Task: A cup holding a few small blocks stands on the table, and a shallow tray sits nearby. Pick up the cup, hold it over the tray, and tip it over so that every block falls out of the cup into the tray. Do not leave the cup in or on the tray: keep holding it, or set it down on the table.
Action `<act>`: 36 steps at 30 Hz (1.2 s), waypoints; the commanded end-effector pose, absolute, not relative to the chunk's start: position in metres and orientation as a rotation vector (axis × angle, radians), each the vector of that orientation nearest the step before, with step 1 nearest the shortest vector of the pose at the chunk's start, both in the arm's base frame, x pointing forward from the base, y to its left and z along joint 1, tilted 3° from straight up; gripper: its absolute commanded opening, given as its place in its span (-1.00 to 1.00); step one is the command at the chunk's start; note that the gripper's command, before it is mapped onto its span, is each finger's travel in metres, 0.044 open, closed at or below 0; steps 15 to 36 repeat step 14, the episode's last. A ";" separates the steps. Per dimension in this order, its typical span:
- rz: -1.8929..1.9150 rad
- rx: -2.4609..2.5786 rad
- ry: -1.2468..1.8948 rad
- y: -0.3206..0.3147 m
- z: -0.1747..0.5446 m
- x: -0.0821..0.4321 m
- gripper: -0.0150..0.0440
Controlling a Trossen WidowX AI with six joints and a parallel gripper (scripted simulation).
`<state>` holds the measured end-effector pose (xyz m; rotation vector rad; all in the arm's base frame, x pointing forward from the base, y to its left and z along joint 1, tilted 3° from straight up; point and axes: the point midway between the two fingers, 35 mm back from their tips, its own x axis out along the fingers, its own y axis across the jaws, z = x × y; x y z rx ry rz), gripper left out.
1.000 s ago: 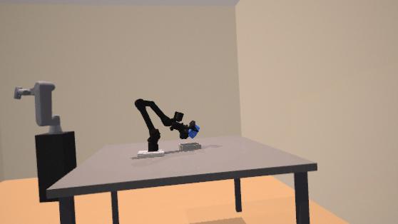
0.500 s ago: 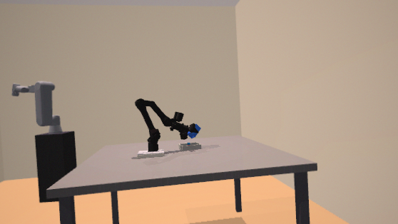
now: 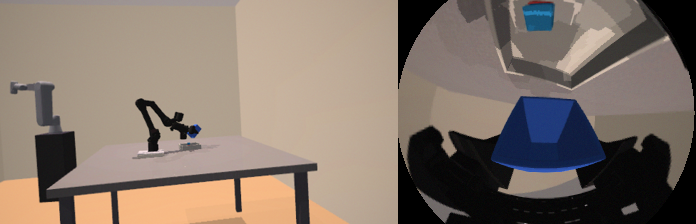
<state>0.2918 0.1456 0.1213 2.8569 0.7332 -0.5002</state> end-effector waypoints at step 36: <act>-0.347 2.917 0.723 0.144 0.121 0.291 -0.49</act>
